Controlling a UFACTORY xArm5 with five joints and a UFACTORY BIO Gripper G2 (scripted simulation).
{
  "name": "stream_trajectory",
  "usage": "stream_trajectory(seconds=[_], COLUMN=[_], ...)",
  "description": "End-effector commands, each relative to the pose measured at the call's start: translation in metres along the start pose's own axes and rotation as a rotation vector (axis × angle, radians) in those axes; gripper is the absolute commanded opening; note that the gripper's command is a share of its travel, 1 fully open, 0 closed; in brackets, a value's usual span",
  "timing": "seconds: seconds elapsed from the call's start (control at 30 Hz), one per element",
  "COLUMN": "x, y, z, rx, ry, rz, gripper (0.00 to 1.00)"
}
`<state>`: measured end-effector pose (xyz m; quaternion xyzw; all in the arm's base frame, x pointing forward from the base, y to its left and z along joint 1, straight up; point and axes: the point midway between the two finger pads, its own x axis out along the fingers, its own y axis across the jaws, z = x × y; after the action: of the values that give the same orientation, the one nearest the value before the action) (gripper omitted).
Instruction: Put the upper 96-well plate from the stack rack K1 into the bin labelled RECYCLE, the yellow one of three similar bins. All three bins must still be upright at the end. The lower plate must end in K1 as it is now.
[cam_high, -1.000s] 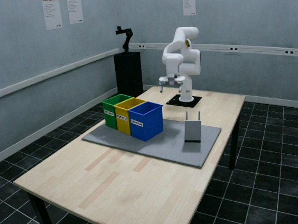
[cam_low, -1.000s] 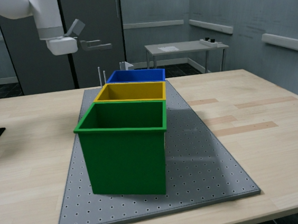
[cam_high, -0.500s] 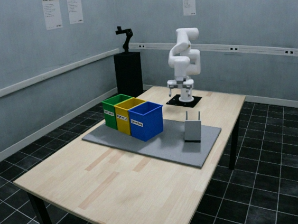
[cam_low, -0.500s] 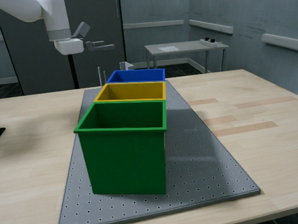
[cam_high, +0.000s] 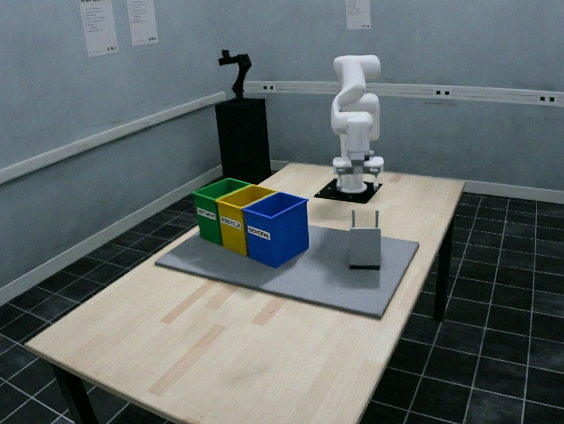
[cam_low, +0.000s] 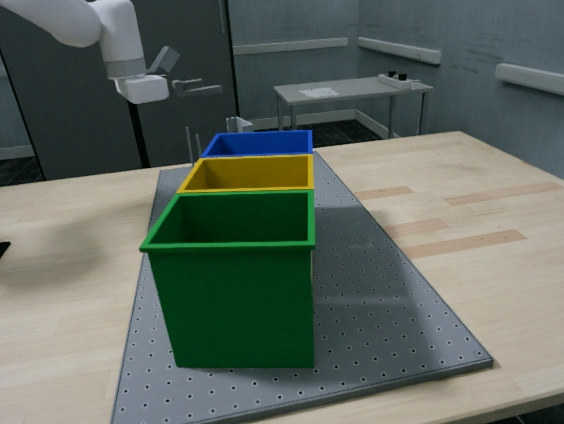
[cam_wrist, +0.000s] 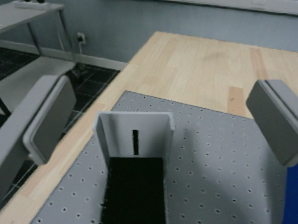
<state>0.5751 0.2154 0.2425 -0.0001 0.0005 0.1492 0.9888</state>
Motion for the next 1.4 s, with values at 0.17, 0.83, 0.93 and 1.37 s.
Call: stream_trajectory(seconds=[0.17, 0.83, 0.93, 1.37], x=[0.014, 0.014, 0.014, 0.014], y=[0.022, 0.022, 0.022, 0.022], z=[-0.004, -0.014, -0.019, -0.039], rx=[0.003, 0.003, 0.003, 0.003], ry=[-0.003, -0.003, -0.003, -0.003], rz=[-0.002, -0.002, -0.002, -0.002], gripper=[0.37, 0.37, 0.37, 0.37])
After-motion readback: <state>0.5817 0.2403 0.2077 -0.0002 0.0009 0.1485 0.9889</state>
